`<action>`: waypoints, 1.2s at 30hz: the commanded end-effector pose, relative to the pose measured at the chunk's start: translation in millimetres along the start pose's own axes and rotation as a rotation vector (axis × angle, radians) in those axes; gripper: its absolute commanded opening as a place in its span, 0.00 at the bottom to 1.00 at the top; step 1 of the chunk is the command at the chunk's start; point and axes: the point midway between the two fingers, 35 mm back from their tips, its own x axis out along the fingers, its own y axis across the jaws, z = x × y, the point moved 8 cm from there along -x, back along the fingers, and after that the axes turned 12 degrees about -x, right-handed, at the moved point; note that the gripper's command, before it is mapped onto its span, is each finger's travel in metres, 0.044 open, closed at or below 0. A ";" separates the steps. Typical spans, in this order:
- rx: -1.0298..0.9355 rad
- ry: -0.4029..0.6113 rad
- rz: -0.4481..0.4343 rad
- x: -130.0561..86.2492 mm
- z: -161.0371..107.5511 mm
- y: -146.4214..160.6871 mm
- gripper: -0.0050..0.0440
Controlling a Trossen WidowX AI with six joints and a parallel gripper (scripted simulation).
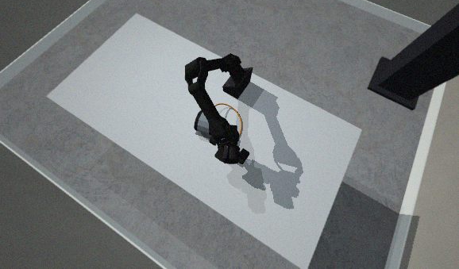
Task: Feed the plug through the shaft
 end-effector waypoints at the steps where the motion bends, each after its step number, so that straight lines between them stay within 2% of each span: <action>1: 0.001 -0.001 0.000 -0.3 0.4 -0.2 0.24; 6: 0.001 -0.001 0.000 -0.3 0.4 -0.2 0.17; 8: 0.001 -0.001 0.000 -2.3 0.8 -0.1 0.10; 12: 0.000 -0.001 0.000 -7.9 1.9 -0.2 0.10; 24: -0.004 0.001 -0.004 -45.6 7.1 -1.1 0.10; 30: -0.025 0.002 -0.009 -44.4 4.1 1.0 0.10; 32: -0.069 -0.045 -0.001 -60.9 2.2 5.0 0.10; 36: 0.194 -0.005 -0.023 -59.5 -12.7 -1.3 0.10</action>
